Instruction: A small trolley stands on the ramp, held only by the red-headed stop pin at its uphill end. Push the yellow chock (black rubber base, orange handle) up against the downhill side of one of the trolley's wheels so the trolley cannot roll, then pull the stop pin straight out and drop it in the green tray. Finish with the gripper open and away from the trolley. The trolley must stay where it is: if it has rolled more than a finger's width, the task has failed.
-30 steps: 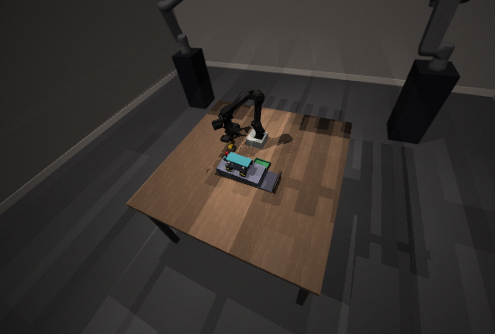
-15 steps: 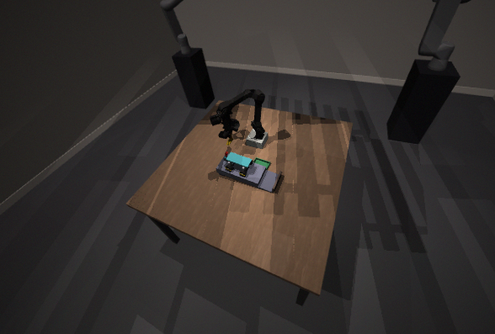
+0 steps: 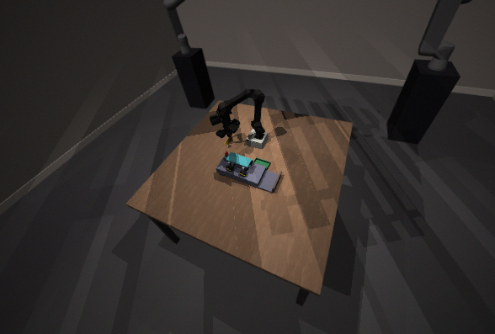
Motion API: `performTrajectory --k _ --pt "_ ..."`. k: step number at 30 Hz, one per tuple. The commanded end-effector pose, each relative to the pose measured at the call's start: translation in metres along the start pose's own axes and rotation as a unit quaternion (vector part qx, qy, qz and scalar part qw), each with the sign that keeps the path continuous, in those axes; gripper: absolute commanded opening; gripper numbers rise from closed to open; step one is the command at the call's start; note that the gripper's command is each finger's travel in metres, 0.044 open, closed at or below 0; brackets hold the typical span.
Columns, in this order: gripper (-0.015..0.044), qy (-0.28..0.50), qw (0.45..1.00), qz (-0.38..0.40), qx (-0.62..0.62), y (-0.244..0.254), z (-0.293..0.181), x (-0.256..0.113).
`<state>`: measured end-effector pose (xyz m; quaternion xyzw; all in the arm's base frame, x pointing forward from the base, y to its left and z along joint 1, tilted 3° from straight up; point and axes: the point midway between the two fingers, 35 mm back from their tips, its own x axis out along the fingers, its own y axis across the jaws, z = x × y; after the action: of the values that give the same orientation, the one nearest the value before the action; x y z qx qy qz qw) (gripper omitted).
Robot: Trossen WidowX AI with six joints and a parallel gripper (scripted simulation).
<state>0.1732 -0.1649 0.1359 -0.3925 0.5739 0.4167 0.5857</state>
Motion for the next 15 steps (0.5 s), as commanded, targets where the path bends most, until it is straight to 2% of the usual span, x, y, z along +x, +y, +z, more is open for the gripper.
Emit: performTrajectory --k 1,15 --pt "0.0 -0.001 0.998 0.001 0.067 -0.0006 0.0003 -0.0003" --pt "0.0 -0.001 0.953 0.002 0.302 -0.0007 0.0003 -0.0003"
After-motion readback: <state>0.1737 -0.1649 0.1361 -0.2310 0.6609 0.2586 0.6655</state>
